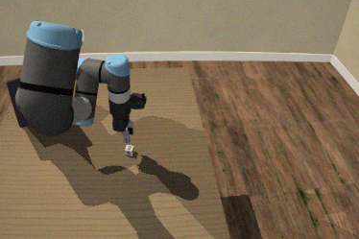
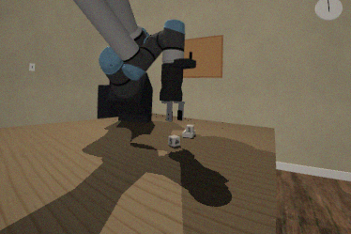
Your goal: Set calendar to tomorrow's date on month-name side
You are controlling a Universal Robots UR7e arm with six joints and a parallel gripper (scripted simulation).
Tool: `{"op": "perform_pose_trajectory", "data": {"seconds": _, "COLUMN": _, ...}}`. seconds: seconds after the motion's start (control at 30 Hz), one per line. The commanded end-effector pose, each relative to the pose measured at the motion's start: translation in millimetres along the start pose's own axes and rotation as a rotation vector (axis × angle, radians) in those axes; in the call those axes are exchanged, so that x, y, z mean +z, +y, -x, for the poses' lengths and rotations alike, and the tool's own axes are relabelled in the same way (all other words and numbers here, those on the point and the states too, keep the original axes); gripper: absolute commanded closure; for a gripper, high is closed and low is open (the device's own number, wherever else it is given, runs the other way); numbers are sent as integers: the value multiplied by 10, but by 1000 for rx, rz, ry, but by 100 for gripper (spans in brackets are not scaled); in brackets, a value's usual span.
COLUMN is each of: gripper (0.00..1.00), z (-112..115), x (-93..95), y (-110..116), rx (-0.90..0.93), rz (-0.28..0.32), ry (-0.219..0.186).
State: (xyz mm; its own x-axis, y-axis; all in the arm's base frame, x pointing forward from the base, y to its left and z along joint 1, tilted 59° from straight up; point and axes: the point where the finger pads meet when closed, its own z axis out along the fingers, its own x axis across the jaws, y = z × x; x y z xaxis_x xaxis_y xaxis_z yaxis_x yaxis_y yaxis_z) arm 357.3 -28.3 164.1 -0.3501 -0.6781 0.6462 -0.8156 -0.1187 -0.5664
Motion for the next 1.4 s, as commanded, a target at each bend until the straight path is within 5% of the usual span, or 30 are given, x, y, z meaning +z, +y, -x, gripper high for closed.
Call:
{"op": "perform_pose_trajectory", "data": {"seconds": 0.0, "gripper": 13, "z": 1, "x": 30, "y": -1, "rx": 0, "rz": -1, "ry": 0}}
{"op": "perform_pose_trajectory", "data": {"seconds": 1.37, "gripper": 13, "z": 10, "x": 458, "y": -4, "rx": 0, "rz": -1, "ry": 0}}
